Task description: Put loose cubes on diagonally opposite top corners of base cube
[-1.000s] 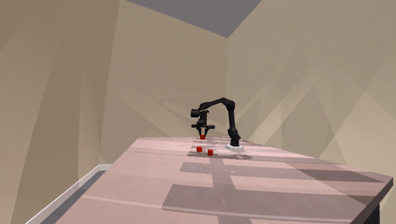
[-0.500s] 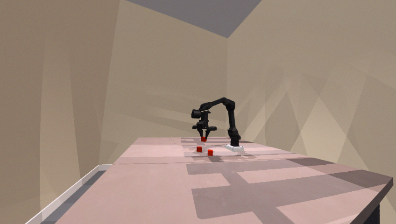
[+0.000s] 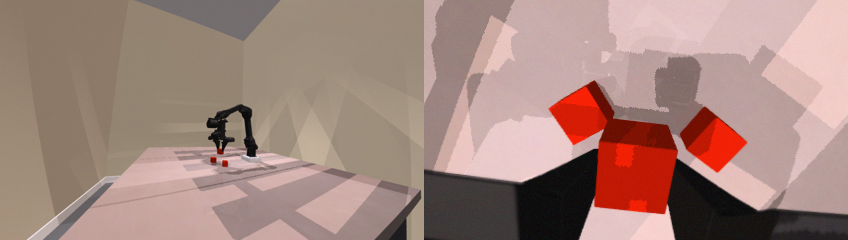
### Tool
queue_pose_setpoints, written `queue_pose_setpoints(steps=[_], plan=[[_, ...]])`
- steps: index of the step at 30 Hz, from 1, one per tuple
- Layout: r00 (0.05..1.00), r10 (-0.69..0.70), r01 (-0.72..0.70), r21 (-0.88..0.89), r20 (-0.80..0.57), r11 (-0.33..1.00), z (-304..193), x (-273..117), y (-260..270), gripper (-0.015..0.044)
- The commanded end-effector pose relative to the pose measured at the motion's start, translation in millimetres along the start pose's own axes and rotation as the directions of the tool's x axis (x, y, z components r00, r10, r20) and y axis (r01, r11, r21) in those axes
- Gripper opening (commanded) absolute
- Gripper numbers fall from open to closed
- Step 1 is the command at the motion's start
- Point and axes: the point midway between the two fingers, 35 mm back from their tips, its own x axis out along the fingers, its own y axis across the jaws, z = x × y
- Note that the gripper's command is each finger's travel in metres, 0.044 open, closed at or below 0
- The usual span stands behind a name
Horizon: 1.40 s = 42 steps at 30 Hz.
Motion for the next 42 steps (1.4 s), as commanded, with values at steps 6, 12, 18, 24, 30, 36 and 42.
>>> queue_pose_setpoints(steps=[6, 12, 18, 24, 30, 36, 42], plan=[[1.0, -0.005, 0.005, 0.086, 0.0, 0.996, 11, 6, 21, 0.0105], [1.0, -0.005, 0.005, 0.144, 0.002, 0.99, 17, 9, 36, 0.0105], [1.0, -0.005, 0.005, 0.158, 0.002, 0.987, 19, 10, 40, 0.0105], [1.0, -0.005, 0.005, 0.158, 0.002, 0.987, 19, 10, 40, 0.0105], [1.0, -0.005, 0.005, 0.16, 0.002, 0.987, 19, 19, 40, 0.0105], [1.0, -0.005, 0.005, 0.162, 0.002, 0.987, 19, 32, 39, 0.0105], [1.0, -0.005, 0.005, 0.163, 0.002, 0.987, 19, 37, 39, 0.0105]])
